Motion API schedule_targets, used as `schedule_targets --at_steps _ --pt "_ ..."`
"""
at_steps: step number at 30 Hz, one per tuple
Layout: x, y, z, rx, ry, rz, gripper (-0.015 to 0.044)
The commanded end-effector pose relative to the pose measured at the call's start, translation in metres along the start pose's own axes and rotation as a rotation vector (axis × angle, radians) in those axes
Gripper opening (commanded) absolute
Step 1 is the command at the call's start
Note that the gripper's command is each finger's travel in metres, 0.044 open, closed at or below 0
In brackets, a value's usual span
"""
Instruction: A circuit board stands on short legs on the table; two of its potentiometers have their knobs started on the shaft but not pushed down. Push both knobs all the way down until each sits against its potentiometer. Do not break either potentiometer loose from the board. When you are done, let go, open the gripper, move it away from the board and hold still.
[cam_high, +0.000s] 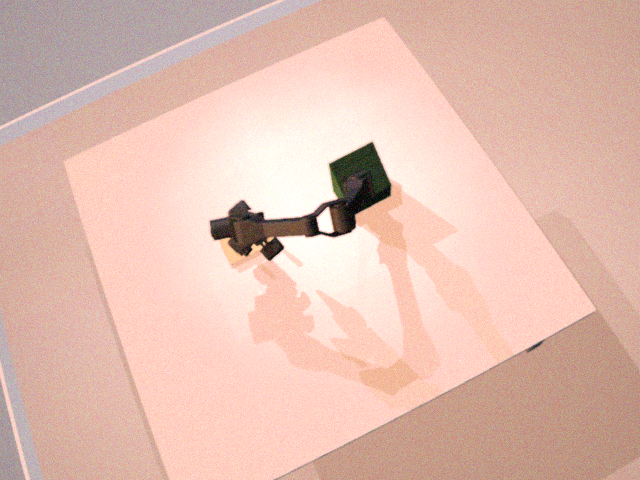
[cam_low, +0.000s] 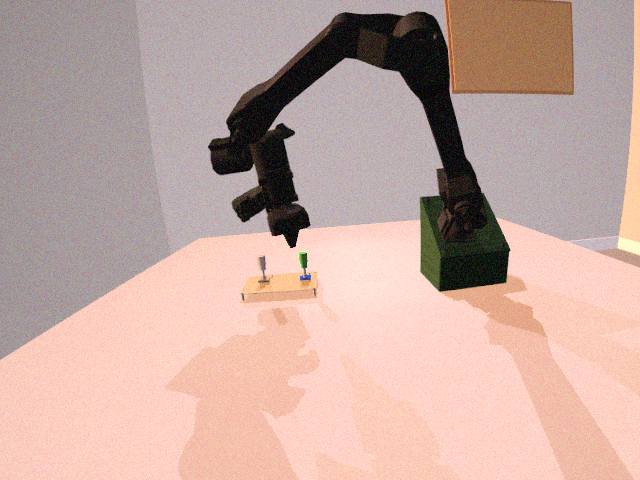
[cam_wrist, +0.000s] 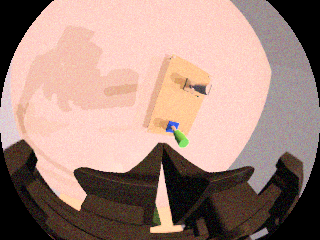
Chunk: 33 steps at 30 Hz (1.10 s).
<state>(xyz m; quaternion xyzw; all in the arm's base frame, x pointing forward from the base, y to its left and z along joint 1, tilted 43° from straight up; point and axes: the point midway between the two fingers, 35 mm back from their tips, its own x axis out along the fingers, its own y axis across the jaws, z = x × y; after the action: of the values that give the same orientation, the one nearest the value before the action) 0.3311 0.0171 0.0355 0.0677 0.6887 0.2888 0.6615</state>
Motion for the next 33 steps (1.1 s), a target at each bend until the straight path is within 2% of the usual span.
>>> schedule_targets --at_steps 1,10,14,18,33 --pt "0.0 -0.02 -0.011 0.084 -0.028 0.071 0.0" --pt "-0.002 -0.056 -0.03 0.26 -0.11 0.217 0.0" --pt "-0.002 -0.057 -0.03 0.263 -0.112 0.22 0.0" --pt "0.017 -0.053 -0.027 0.263 -0.112 0.221 0.0" --pt "0.03 -0.05 -0.025 0.263 -0.113 0.221 0.0"
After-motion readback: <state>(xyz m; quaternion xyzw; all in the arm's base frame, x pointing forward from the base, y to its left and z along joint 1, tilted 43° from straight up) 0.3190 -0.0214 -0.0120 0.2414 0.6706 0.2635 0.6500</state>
